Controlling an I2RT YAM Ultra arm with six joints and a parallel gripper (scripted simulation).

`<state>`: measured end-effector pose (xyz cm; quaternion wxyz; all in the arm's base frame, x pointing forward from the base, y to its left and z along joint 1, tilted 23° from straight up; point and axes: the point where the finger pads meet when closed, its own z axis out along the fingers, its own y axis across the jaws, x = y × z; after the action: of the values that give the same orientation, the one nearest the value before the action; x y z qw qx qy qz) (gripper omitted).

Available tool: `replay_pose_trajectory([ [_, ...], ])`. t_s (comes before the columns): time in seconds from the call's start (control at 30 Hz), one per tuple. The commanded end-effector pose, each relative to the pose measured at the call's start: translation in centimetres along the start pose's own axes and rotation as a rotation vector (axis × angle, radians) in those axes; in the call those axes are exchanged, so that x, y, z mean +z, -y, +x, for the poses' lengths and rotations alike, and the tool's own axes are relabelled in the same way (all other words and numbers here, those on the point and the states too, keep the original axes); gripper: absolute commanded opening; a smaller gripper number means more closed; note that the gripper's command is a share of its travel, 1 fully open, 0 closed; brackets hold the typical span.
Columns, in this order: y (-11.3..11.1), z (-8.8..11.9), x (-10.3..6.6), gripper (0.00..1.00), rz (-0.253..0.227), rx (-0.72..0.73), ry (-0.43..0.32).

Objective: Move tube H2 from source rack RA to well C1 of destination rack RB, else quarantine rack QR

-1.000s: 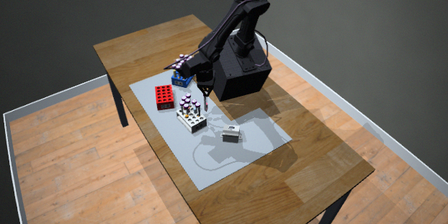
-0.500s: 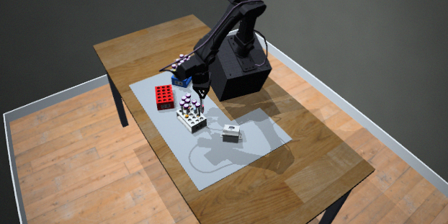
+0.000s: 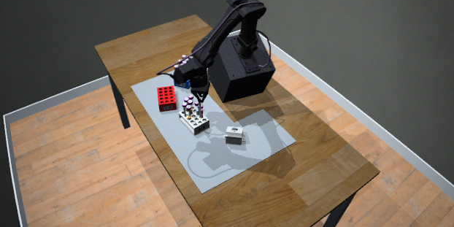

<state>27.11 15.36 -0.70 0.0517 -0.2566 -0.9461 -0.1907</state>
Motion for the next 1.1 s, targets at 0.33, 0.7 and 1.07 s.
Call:
replay_pose_trajectory([
  [0.33, -1.7, -2.3, -0.8, 0.0, -0.003, 0.003, 0.024],
  [0.7, -2.6, -2.5, -0.8, 0.0, -0.014, -0.004, 0.02],
  [1.07, -2.6, -2.5, -0.8, 0.0, -0.014, -0.004, 0.02],
])
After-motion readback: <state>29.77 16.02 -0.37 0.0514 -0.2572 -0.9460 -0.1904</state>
